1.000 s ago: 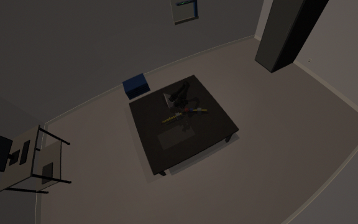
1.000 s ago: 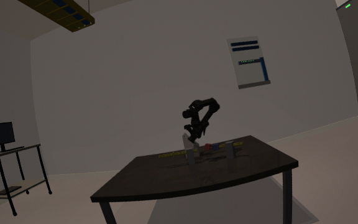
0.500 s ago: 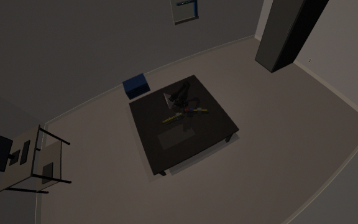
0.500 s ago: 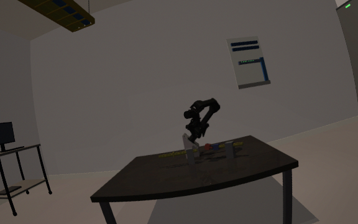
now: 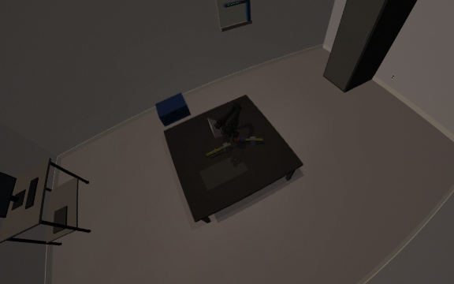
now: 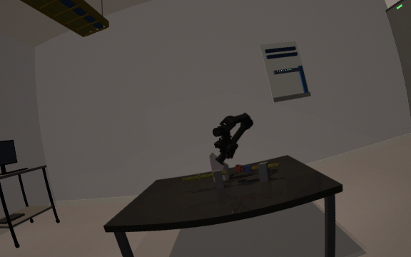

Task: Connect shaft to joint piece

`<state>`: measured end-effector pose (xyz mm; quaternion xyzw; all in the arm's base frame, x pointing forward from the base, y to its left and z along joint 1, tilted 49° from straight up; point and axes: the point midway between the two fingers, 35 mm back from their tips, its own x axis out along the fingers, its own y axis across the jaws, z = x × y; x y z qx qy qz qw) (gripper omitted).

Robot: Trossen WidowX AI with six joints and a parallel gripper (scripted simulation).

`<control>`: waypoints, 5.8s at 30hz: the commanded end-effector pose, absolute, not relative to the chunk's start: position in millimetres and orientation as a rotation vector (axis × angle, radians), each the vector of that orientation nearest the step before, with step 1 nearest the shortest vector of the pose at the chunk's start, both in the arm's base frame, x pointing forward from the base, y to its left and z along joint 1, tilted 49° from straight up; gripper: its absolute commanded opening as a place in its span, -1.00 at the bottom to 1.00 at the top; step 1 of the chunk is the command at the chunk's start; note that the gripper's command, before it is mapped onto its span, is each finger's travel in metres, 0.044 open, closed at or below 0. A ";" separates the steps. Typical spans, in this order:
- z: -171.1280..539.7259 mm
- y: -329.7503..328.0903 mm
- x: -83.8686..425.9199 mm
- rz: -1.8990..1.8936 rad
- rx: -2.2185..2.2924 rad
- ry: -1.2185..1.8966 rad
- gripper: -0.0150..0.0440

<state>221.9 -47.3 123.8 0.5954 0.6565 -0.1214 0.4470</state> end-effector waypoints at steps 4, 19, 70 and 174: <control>122.8 -45.8 222.2 -0.465 1.580 1.632 1.00; 121.3 -41.8 223.7 -0.863 1.828 1.595 1.00; 103.6 47.9 260.1 -1.232 2.039 1.491 1.00; 81.2 65.3 262.5 -1.231 2.040 1.492 0.12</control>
